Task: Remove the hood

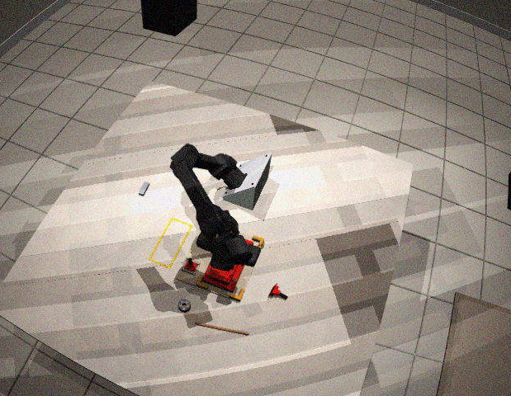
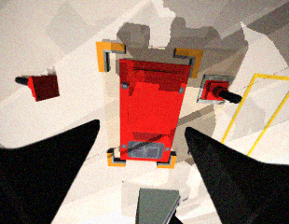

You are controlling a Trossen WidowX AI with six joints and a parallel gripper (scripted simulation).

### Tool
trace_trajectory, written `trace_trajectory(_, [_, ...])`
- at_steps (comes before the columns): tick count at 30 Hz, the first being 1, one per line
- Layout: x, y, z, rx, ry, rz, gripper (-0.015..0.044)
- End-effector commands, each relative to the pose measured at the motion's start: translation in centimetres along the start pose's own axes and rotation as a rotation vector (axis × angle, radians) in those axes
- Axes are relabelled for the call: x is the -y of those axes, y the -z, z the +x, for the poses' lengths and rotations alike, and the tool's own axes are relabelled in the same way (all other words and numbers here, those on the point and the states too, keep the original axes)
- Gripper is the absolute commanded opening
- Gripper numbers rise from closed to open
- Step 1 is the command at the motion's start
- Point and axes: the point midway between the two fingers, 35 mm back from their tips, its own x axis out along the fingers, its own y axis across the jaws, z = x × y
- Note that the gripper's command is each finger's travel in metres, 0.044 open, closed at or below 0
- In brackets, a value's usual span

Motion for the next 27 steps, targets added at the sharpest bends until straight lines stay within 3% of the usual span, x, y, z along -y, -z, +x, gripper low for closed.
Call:
trace_trajectory(1, [0.8, -0.1, 0.2, 0.004, 0.034, -0.030, 0.0440])
trace_trajectory(27, [0.8, -0.3, 2.1, 0.005, 0.034, -0.030, 0.0440])
